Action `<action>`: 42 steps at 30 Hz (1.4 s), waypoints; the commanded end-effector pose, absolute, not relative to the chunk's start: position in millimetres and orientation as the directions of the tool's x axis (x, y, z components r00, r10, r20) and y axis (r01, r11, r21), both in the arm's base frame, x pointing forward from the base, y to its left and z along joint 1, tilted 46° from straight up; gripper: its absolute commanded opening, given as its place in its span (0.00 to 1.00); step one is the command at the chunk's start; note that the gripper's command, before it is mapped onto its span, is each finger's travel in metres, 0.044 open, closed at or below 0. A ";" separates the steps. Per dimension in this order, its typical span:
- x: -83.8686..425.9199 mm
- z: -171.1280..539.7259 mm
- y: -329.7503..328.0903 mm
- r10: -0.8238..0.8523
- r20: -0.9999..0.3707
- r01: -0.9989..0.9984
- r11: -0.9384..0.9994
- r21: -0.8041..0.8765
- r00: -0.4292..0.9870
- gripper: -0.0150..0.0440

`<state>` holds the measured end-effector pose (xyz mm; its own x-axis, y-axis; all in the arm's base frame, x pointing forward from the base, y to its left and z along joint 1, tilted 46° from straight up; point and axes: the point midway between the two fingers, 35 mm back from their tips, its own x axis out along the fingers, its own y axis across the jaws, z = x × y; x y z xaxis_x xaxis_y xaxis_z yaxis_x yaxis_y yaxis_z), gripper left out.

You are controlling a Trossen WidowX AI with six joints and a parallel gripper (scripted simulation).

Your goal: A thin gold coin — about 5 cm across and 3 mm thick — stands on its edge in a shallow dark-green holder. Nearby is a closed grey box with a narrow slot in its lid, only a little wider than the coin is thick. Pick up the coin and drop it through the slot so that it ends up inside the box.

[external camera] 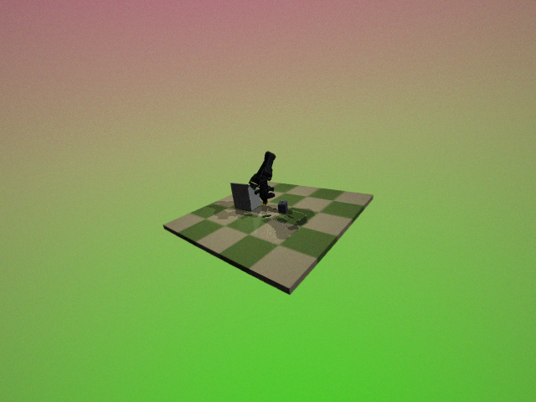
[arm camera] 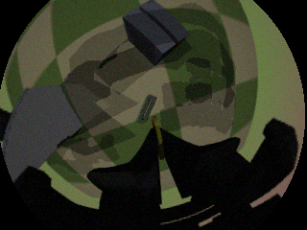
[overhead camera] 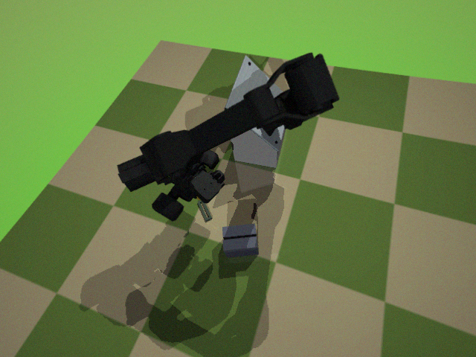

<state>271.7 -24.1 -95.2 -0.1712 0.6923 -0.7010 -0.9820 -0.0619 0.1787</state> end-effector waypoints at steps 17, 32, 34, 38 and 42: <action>277.1 -94.4 -22.7 0.694 -0.699 -0.843 -0.471 -0.260 -0.172 0.25; 286.6 -80.0 -8.2 0.689 -0.704 -0.846 -0.469 -0.253 -0.171 0.25; 288.5 -76.8 -5.0 0.688 -0.705 -0.846 -0.469 -0.252 -0.171 0.25; 292.0 -70.6 1.6 0.687 -0.706 -0.846 -0.469 -0.252 -0.170 0.25; 295.3 -64.2 8.4 0.687 -0.707 -0.846 -0.469 -0.253 -0.169 0.25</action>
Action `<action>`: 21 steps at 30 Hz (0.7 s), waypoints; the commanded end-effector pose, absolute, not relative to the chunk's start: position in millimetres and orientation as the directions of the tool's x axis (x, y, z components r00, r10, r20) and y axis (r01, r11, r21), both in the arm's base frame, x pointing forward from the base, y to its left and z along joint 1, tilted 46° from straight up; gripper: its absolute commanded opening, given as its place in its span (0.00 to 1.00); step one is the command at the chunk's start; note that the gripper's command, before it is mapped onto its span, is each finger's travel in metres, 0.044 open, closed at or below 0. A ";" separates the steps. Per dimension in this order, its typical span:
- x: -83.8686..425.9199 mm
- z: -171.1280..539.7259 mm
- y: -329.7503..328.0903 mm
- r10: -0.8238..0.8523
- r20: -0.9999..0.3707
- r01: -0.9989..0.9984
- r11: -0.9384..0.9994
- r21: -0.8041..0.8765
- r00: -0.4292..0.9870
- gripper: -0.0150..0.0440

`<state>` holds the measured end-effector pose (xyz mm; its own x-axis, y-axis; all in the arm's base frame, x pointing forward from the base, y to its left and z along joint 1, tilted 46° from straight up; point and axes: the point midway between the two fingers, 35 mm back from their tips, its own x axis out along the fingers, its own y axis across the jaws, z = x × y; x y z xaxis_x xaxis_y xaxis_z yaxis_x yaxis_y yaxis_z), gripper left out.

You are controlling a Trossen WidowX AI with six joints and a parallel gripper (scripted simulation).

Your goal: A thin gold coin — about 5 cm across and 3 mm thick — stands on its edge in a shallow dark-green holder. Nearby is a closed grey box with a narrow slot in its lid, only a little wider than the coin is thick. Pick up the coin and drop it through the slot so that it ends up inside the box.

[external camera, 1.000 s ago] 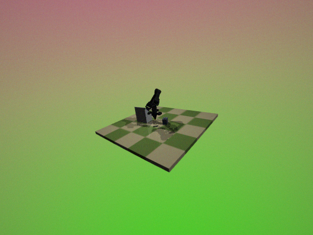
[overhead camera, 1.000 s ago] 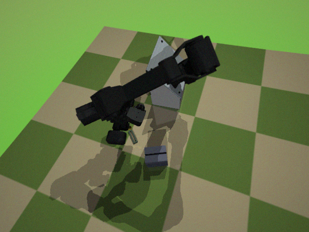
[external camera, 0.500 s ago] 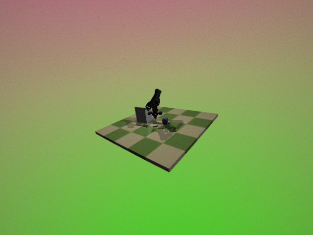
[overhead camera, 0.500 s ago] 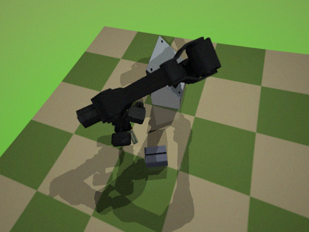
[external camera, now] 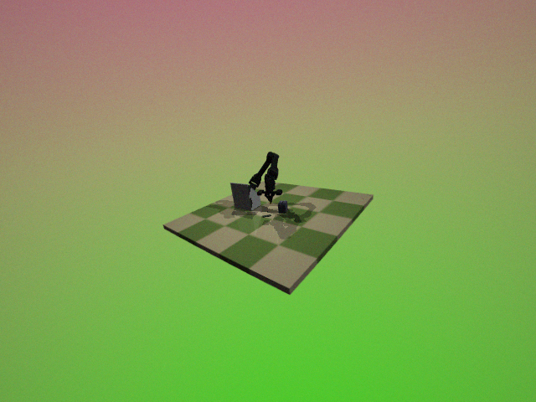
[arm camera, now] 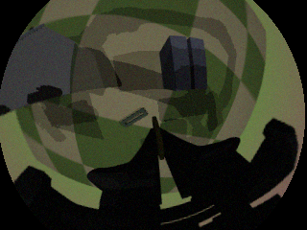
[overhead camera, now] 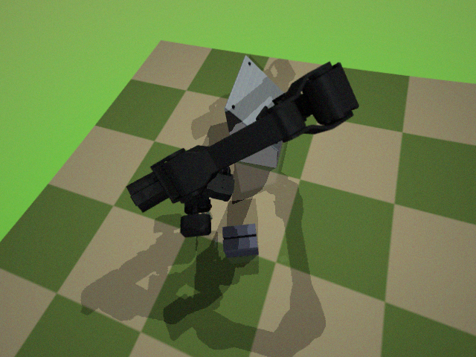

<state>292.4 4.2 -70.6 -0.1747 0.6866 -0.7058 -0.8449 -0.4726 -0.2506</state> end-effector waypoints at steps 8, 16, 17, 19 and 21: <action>300.9 -51.3 22.4 0.687 -0.707 -0.846 -0.469 -0.254 -0.168 0.25; 305.3 -38.1 37.1 0.688 -0.706 -0.846 -0.469 -0.255 -0.168 0.25; 305.7 -36.5 38.9 0.688 -0.706 -0.846 -0.469 -0.256 -0.168 0.25; 306.6 -33.1 42.7 0.689 -0.705 -0.846 -0.469 -0.256 -0.168 0.25; 307.4 -29.8 46.5 0.689 -0.705 -0.845 -0.469 -0.256 -0.168 0.25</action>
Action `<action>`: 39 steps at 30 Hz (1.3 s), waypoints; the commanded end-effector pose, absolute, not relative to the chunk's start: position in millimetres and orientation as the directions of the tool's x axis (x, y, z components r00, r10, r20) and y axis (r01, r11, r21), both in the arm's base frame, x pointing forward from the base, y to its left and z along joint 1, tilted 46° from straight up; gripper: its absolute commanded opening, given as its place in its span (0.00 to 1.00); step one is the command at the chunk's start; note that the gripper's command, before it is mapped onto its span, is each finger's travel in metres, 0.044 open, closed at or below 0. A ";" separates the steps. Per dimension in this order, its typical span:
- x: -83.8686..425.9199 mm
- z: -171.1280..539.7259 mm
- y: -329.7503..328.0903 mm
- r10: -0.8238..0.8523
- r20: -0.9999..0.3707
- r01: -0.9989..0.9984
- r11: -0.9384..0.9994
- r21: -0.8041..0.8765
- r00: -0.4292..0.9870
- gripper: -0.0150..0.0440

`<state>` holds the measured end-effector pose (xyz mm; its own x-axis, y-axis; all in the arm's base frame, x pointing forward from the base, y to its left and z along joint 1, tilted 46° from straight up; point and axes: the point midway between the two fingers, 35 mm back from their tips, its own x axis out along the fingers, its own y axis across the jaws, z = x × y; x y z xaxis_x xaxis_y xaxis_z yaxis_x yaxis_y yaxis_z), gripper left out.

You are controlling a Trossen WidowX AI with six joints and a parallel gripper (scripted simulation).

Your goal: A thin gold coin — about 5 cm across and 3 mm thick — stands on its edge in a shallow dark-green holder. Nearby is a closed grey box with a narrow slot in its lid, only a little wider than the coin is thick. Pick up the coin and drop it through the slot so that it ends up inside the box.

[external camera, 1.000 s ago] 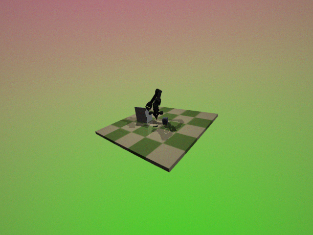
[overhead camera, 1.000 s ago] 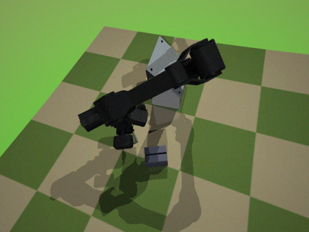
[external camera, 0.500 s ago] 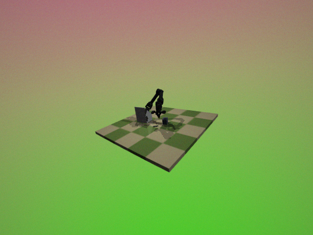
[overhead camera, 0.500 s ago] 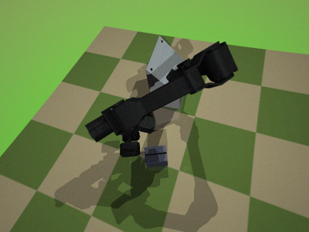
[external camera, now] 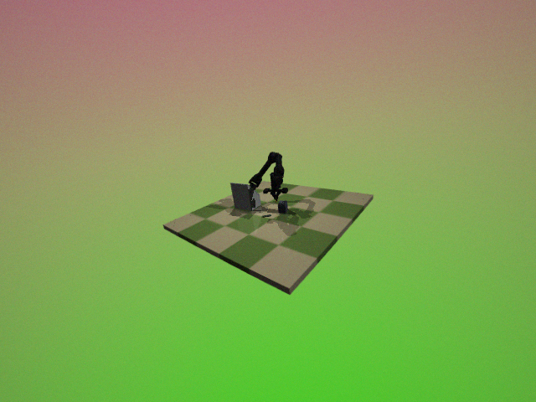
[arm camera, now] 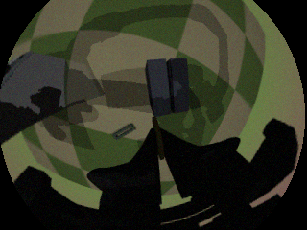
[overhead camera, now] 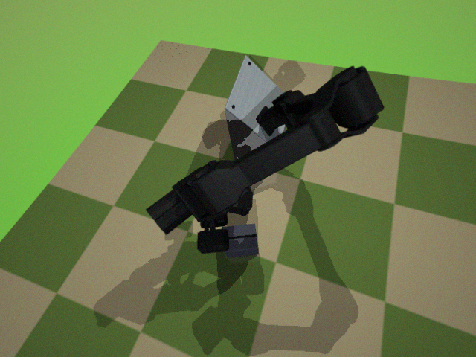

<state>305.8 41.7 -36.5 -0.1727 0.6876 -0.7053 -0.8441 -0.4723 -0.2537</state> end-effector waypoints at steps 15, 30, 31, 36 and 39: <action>310.5 -4.3 75.5 0.696 -0.697 -0.844 -0.469 -0.261 -0.171 0.25; 310.2 -0.7 82.5 0.696 -0.696 -0.841 -0.474 -0.261 -0.177 0.25; 310.2 -0.7 82.5 0.696 -0.696 -0.841 -0.474 -0.261 -0.177 0.25; 310.3 1.7 83.7 0.696 -0.695 -0.842 -0.473 -0.259 -0.177 0.25; 310.7 3.3 83.7 0.696 -0.695 -0.844 -0.471 -0.257 -0.177 0.25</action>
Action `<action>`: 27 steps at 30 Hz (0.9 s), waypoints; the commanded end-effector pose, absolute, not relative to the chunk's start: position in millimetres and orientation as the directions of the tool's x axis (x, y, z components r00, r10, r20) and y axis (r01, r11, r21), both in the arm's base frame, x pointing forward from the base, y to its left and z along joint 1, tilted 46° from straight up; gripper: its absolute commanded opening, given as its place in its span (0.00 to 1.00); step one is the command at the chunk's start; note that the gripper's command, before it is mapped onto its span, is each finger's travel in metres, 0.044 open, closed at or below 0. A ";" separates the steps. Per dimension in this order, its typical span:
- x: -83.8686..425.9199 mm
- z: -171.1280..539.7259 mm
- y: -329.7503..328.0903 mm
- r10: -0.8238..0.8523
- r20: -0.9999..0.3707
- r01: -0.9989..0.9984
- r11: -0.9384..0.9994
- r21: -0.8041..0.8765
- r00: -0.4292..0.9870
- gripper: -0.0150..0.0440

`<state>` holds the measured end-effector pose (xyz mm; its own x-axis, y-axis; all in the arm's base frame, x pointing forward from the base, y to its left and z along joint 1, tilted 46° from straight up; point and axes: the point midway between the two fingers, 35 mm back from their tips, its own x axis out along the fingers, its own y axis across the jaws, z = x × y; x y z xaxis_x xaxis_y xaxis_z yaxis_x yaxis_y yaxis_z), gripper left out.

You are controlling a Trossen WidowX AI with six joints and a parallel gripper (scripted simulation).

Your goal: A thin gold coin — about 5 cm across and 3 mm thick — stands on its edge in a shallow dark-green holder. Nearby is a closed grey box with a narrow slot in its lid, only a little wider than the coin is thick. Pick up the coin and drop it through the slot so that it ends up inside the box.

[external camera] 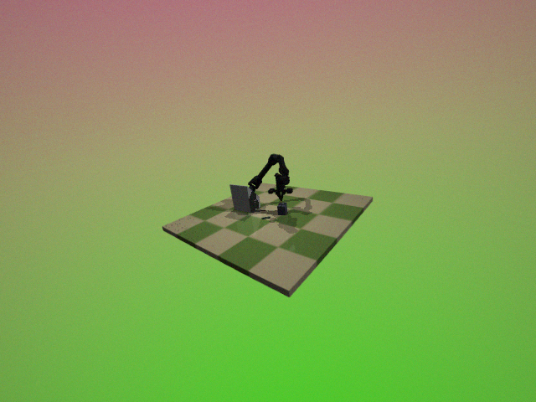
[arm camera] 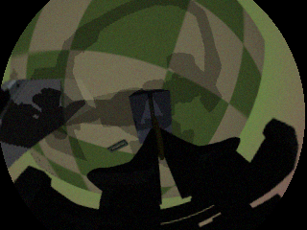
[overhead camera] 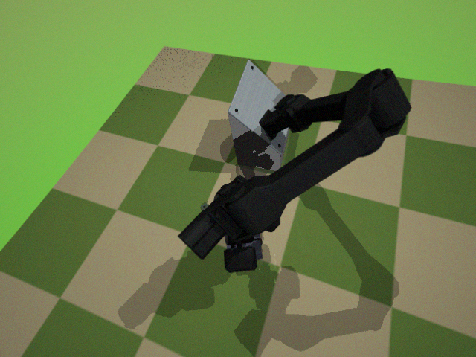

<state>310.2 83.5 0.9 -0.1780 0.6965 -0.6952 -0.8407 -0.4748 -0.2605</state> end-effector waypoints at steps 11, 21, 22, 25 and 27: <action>310.9 3.2 84.0 0.696 -0.695 -0.843 -0.473 -0.257 -0.178 0.25; 309.9 1.0 86.9 0.696 -0.695 -0.843 -0.472 -0.256 -0.178 0.25; 309.7 0.6 87.5 0.696 -0.695 -0.844 -0.472 -0.256 -0.178 0.25; 309.2 -0.4 89.0 0.696 -0.695 -0.845 -0.470 -0.254 -0.178 0.25; 308.9 -1.2 90.0 0.696 -0.695 -0.846 -0.470 -0.253 -0.178 0.25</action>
